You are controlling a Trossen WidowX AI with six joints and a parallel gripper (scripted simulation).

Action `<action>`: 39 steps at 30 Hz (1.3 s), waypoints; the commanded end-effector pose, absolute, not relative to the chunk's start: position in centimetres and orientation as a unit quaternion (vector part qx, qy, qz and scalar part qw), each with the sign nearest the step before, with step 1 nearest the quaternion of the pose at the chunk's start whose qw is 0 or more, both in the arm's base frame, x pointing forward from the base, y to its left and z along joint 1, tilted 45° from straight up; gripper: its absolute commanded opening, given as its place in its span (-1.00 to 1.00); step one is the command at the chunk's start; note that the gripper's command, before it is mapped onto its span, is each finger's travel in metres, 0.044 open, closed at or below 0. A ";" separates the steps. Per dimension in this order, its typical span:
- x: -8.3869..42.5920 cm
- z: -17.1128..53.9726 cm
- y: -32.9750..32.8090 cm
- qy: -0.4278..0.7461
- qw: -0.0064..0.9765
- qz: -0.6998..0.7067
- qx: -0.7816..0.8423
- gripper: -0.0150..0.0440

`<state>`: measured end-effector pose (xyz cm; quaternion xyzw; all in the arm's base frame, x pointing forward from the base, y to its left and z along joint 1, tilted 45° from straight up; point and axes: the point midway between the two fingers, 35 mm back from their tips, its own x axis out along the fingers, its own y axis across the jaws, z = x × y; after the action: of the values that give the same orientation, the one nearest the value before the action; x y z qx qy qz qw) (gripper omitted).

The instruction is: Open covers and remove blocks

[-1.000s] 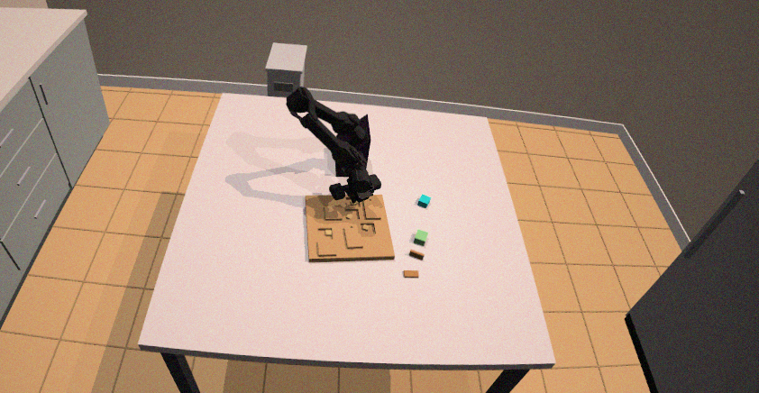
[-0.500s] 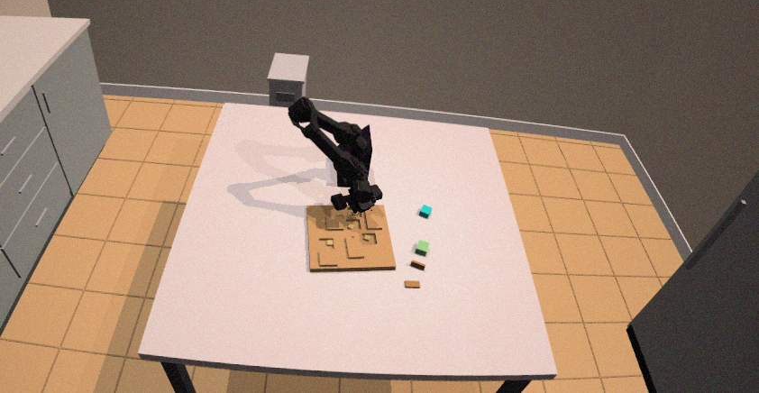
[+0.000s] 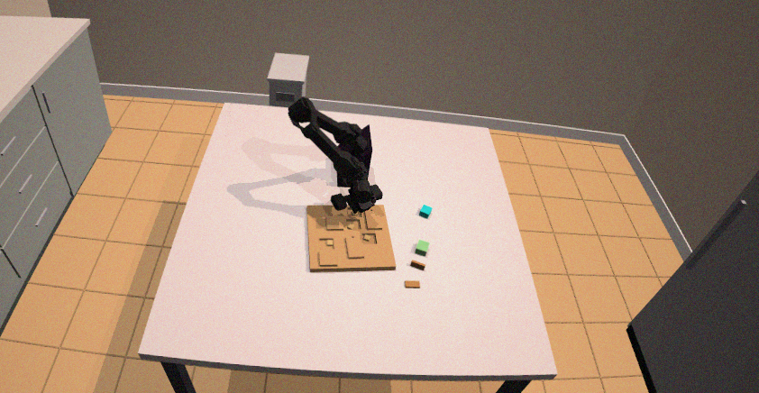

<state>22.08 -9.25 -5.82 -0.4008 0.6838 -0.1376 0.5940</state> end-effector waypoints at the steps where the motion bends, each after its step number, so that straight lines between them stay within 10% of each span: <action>1: 22.2 -5.8 -9.4 0.683 0.595 -0.140 -0.399 -0.49; 39: 21.8 -4.9 -8.3 0.683 0.596 -0.140 -0.399 -0.49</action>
<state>21.76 -8.36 -4.88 -0.4015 0.6838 -0.1390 0.5932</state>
